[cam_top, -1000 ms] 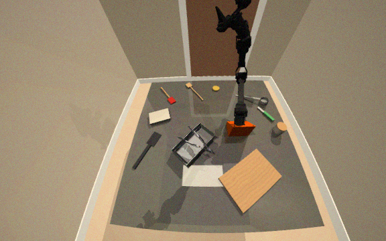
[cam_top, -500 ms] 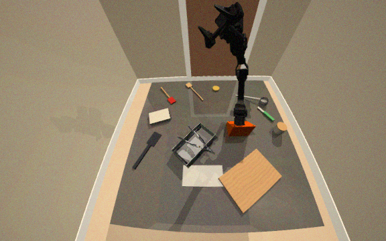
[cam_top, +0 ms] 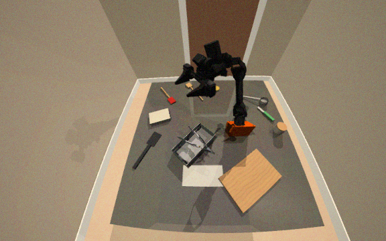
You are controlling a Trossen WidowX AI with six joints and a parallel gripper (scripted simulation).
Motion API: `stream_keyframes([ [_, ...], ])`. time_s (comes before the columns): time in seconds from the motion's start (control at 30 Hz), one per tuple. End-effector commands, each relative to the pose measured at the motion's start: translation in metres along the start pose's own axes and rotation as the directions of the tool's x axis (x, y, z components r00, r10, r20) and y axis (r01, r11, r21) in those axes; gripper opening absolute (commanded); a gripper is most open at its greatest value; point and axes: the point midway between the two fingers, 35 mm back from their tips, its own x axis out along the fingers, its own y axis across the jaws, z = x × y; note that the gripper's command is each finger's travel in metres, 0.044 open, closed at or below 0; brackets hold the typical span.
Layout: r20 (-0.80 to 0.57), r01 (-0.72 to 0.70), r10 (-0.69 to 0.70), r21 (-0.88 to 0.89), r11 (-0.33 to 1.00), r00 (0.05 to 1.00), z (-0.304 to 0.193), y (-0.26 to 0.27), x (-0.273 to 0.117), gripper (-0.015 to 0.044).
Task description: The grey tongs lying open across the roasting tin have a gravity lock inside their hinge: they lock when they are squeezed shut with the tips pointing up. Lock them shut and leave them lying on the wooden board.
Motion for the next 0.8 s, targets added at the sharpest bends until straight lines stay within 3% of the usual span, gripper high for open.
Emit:
stream_keyframes([
  [0.0,-0.232,-0.087,0.021,-0.28,0.956,0.973,-0.064,0.016,0.039,0.044],
  [0.13,-0.447,-0.27,0.03,-0.484,0.832,0.894,-0.129,0.026,0.063,0.044],
  [0.3,-0.7,-0.596,0.029,-0.586,0.549,0.714,-0.216,0.036,0.076,0.044],
  [0.47,-0.891,-0.881,0.009,-0.447,0.157,0.453,-0.3,0.042,0.066,0.044],
  [0.63,-0.986,-0.957,-0.029,-0.153,-0.247,0.165,-0.367,0.043,0.042,0.044],
  [0.77,-0.992,-0.948,-0.036,-0.108,-0.3,0.124,-0.375,0.043,0.038,0.044],
])
